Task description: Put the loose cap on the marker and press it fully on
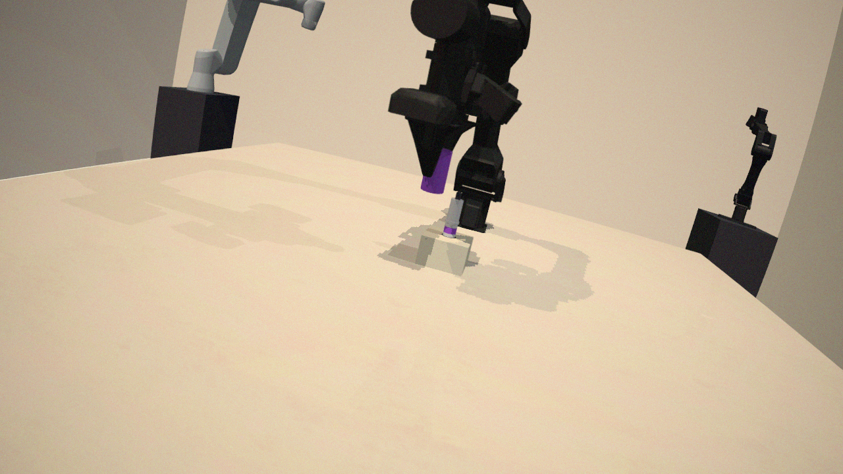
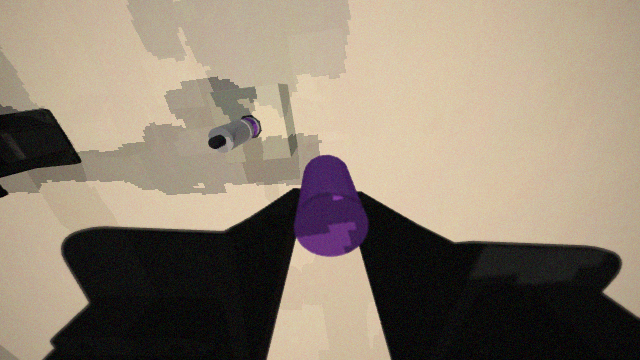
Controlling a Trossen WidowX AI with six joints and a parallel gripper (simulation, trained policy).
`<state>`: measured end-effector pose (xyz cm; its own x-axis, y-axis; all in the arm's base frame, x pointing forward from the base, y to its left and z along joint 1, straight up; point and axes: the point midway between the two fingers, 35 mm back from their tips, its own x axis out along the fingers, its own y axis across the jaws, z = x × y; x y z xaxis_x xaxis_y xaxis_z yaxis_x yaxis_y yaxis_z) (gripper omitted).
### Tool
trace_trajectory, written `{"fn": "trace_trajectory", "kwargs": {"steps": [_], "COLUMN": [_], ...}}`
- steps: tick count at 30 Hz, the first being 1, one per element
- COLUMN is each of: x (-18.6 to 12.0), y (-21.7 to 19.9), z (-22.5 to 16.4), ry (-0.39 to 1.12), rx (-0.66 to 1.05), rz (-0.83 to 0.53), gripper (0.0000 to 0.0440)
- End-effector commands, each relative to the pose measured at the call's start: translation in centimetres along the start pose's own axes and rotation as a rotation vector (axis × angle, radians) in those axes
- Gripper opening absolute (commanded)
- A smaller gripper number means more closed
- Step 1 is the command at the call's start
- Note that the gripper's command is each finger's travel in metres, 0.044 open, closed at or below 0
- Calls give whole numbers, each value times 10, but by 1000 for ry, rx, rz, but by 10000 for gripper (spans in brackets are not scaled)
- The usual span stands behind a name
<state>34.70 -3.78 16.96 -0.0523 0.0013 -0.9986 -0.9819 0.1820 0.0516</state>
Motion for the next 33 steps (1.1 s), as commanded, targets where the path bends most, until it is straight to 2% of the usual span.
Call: {"fn": "trace_trajectory", "kwargs": {"steps": [1, 23, 33], "x": [-4, -9, -5], "y": [10, 55, 67], "z": [6, 18, 17], "ry": [-5, -5, -3], "rx": [-7, -62, -70], "rz": [15, 48, 65], "gripper": [49, 1, 0]}}
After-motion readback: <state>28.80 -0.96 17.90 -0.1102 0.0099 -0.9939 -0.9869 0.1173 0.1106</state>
